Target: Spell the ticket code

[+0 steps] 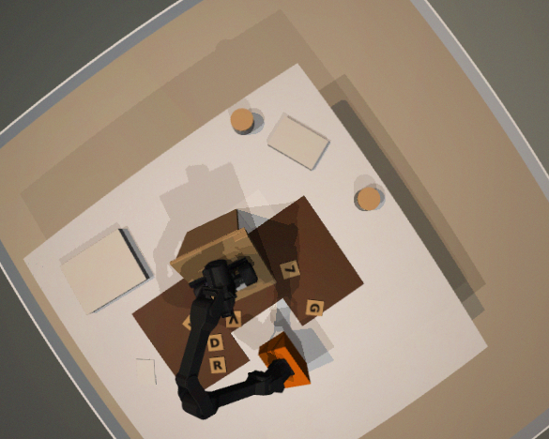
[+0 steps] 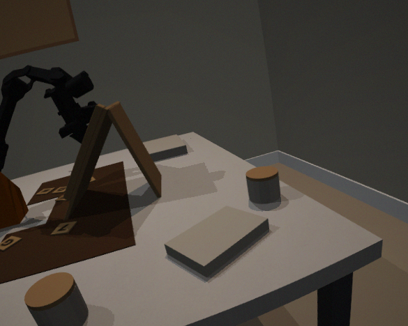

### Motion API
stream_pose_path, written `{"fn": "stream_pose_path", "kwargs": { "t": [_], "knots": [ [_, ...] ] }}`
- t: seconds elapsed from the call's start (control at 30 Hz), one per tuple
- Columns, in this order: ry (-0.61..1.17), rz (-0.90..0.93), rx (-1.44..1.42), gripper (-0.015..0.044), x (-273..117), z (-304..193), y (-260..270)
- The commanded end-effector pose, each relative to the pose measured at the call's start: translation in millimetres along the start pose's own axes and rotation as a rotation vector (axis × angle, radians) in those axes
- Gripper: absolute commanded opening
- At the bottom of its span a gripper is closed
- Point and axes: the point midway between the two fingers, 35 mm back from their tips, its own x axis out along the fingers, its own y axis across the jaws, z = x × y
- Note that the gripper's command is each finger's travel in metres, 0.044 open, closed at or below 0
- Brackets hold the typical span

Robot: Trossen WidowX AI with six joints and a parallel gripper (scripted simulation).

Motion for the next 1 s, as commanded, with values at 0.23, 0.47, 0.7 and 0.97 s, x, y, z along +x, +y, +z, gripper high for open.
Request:
{"fn": "stream_pose_path", "kwargs": {
  "t": [0.23, 0.47, 0.7, 0.97],
  "knots": [
    [0.002, 0.002, -0.002, 0.0, 0.7, -0.9, -4.0],
    [0.002, 0.002, -0.002, 0.0, 1.1, -0.9, -6.3],
    [0.002, 0.002, -0.002, 0.0, 1.2, -0.7, -8.7],
    [0.002, 0.002, -0.002, 0.0, 1.3, -0.3, -11.4]
  ]
}}
